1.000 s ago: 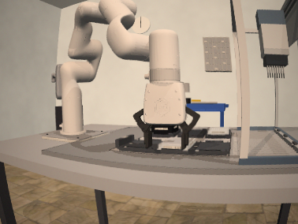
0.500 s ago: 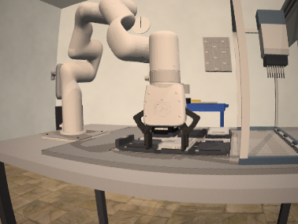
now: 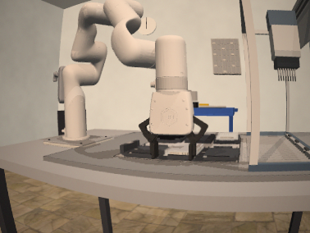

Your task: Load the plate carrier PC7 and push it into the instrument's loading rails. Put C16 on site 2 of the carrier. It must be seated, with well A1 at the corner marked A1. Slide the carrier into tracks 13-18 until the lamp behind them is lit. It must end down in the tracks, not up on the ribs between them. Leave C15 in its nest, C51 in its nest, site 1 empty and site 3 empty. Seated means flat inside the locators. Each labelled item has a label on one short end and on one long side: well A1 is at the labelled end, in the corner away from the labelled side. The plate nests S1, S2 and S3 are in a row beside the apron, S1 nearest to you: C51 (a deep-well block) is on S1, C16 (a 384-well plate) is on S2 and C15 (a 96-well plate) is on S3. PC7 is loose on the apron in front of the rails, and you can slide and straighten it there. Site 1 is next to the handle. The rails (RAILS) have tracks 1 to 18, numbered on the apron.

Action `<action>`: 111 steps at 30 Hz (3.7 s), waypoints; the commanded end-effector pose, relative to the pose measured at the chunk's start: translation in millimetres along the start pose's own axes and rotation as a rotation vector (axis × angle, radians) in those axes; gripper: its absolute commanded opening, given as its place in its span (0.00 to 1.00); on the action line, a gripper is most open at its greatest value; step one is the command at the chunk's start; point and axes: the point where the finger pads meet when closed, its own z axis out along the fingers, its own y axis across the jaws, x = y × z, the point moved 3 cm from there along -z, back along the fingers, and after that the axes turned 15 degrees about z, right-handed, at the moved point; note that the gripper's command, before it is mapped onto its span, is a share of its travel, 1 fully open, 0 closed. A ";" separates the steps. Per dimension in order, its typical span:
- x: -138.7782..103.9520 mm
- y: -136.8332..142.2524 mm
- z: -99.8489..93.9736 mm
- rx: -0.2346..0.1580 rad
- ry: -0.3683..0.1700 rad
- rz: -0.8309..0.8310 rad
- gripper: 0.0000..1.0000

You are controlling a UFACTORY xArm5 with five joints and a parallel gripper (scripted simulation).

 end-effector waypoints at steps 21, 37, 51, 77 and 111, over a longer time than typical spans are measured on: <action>0.7 1.1 6.4 -0.004 -0.001 0.000 1.00; 7.4 -0.7 6.5 -0.004 -0.001 0.000 1.00; 13.2 -2.3 6.5 -0.004 -0.001 0.000 1.00; 20.7 -4.3 6.6 -0.004 0.000 0.000 1.00; 9.8 -1.3 6.5 -0.004 -0.001 0.000 1.00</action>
